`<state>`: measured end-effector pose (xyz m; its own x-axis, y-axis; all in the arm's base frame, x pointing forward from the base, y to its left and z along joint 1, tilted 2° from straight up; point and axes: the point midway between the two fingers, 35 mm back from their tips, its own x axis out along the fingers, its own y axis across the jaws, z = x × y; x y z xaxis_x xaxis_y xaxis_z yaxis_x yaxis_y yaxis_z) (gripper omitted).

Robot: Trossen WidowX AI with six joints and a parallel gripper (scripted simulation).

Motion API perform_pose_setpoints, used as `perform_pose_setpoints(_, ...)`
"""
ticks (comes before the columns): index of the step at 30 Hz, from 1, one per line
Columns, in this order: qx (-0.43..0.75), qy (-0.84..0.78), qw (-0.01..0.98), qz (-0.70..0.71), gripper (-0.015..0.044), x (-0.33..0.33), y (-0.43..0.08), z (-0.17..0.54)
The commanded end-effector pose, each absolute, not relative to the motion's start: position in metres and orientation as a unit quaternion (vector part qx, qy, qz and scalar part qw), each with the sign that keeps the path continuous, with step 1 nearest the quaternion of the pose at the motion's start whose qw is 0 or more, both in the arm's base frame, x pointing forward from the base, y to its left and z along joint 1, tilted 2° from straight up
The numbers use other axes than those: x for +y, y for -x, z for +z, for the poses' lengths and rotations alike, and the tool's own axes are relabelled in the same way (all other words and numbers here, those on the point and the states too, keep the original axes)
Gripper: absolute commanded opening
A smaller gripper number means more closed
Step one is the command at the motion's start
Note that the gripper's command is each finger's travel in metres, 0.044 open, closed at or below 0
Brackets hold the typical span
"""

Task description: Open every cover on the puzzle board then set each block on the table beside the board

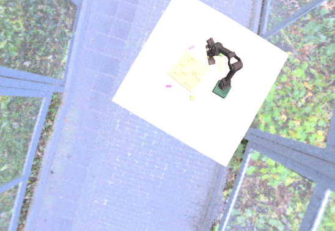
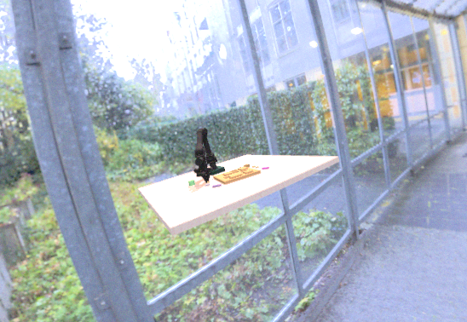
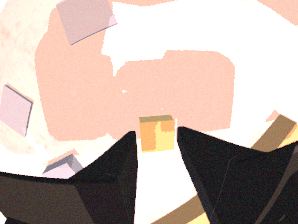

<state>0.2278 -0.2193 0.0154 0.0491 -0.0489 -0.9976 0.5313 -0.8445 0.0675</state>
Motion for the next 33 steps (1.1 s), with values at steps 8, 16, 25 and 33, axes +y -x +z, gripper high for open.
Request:
perform_pose_setpoints(8, 0.174, -0.691, 0.218, -0.667, 0.0395, -0.219, -0.228, 0.016)
perform_pose_setpoints(16, 0.176, -0.691, 0.217, -0.667, 0.044, -0.22, -0.228, 0.036)
perform_pose_setpoints(25, 0.177, -0.691, 0.216, -0.666, 0.044, -0.218, -0.227, 0.064)
perform_pose_setpoints(33, 0.179, -0.691, 0.216, -0.666, 0.044, -0.215, -0.225, 0.09)
